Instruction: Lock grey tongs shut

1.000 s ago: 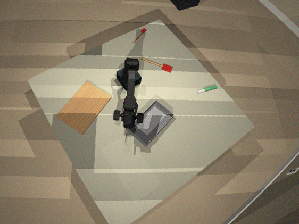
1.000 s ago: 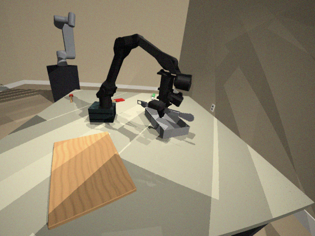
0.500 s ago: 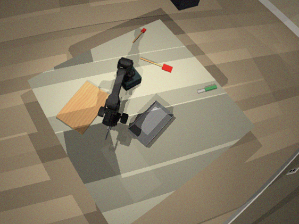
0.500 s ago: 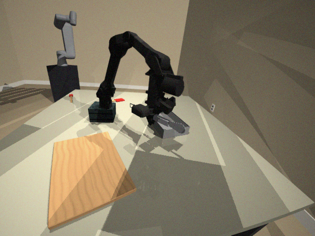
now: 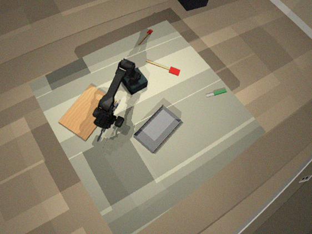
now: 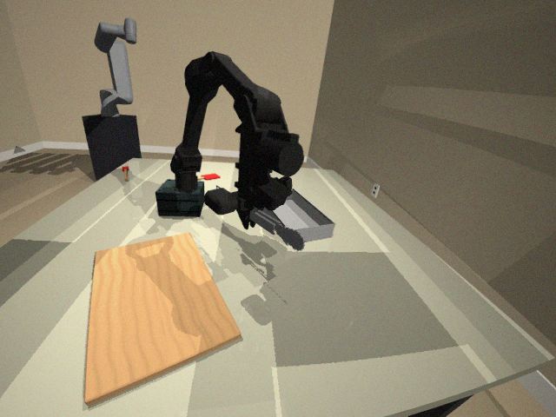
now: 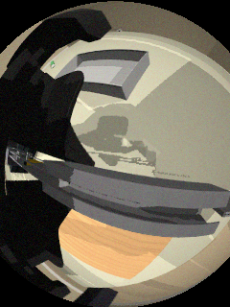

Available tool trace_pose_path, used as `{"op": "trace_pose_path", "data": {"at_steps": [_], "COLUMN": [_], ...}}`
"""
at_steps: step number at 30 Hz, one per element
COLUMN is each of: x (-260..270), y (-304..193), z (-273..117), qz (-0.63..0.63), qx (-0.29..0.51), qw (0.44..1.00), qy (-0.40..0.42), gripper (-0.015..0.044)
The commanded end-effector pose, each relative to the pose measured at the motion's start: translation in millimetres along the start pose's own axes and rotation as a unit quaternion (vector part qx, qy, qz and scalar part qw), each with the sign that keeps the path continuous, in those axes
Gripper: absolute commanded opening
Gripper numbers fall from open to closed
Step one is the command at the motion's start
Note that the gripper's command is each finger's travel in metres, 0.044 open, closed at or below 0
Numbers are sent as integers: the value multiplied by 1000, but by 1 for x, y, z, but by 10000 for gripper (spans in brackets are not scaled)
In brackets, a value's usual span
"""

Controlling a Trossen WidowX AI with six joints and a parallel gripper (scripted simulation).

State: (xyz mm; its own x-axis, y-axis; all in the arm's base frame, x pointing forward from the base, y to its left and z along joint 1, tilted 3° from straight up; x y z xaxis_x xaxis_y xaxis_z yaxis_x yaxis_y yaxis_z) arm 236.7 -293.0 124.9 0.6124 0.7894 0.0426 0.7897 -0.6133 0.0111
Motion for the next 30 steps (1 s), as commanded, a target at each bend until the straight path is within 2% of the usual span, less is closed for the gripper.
{"op": "trace_pose_path", "data": {"at_steps": [1, 30], "x": [-26, -187], "y": [-6, -97], "z": [-1, -3], "qz": [25, 203], "qx": [1, 3], "qw": [1000, 979], "qy": [-6, -12], "gripper": [-150, -150]}}
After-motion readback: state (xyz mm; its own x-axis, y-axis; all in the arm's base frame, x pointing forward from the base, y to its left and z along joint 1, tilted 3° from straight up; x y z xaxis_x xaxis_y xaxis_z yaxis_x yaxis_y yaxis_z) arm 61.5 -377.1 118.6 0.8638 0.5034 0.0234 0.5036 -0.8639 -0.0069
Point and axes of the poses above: the point midway between the two fingers, 35 mm back from their tips, its own z axis out along the fingers, its own x axis across the jaws, y = z × x, the point moved 5 cm from there along -z, back along the fingers, and after that the axes turned 12 degrees about -z, right-handed, at the moved point
